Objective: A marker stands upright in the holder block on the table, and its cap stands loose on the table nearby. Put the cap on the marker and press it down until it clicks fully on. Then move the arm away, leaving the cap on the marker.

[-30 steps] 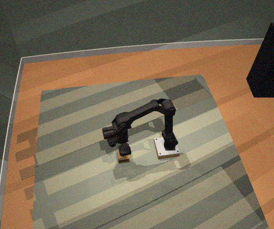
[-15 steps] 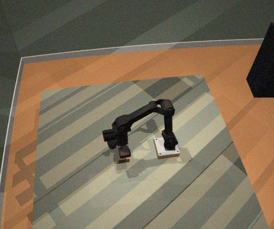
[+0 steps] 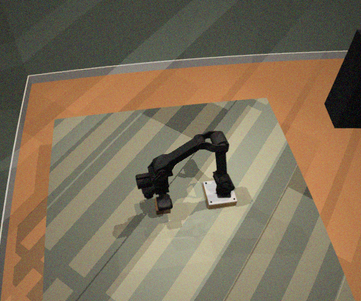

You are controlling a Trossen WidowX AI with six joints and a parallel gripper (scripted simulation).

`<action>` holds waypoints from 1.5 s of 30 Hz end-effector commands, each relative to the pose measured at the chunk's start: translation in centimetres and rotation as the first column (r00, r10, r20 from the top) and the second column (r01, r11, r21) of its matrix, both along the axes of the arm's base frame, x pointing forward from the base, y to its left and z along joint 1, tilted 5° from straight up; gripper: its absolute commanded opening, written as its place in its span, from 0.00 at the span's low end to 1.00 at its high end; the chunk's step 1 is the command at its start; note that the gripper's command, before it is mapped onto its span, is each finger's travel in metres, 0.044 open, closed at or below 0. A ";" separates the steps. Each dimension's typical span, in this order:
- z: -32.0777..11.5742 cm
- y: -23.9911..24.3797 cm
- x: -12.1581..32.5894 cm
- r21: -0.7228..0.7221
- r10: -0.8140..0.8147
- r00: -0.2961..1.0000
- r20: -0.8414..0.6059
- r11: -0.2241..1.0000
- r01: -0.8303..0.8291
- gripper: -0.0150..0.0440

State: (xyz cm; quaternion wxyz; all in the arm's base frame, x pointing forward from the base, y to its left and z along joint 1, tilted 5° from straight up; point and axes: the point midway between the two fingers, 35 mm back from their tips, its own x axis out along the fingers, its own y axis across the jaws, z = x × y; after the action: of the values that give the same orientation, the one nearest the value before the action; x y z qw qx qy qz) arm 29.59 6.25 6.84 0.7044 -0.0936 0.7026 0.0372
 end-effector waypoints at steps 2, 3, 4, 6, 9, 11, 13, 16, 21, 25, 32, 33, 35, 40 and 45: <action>-0.3 0.0 -0.1 0.003 0.003 1.000 -0.002 1.000 -0.003 0.25; -0.3 0.0 -0.1 0.003 0.003 1.000 -0.002 1.000 -0.003 0.25; -0.3 0.0 -0.1 0.003 0.003 1.000 -0.002 1.000 -0.003 0.25; -0.3 0.0 -0.1 0.003 0.003 1.000 -0.002 1.000 -0.003 0.25; -0.2 0.0 -0.1 0.000 0.000 1.000 -0.002 1.000 0.000 0.34; -0.2 0.0 -0.1 0.000 0.000 1.000 -0.002 1.000 0.000 0.43; -0.2 0.0 -0.1 0.000 0.000 1.000 -0.002 1.000 0.000 0.52; -0.2 0.0 -0.1 0.000 0.000 1.000 -0.002 1.000 0.000 0.65; -0.2 0.0 -0.1 0.000 0.000 1.000 -0.002 1.000 0.000 0.88; 0.0 0.0 0.0 0.000 0.000 1.000 -0.002 1.000 0.000 1.00; 7.2 0.5 -0.1 0.000 0.000 1.000 -0.002 1.000 0.000 1.00; 7.2 0.5 -0.1 0.000 0.000 1.000 -0.002 1.000 0.000 1.00; 7.1 0.5 -0.2 0.001 -0.007 1.000 -0.002 1.000 0.007 0.96; 6.3 0.2 -0.3 0.003 -0.052 0.999 0.002 0.999 0.052 0.73; 6.3 0.2 -0.3 0.003 -0.052 0.999 0.002 0.999 0.052 0.51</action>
State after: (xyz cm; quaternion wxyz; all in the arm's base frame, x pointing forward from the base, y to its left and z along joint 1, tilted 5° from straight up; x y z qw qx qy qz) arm 29.25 6.41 13.19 0.7055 -0.0777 0.7042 0.0207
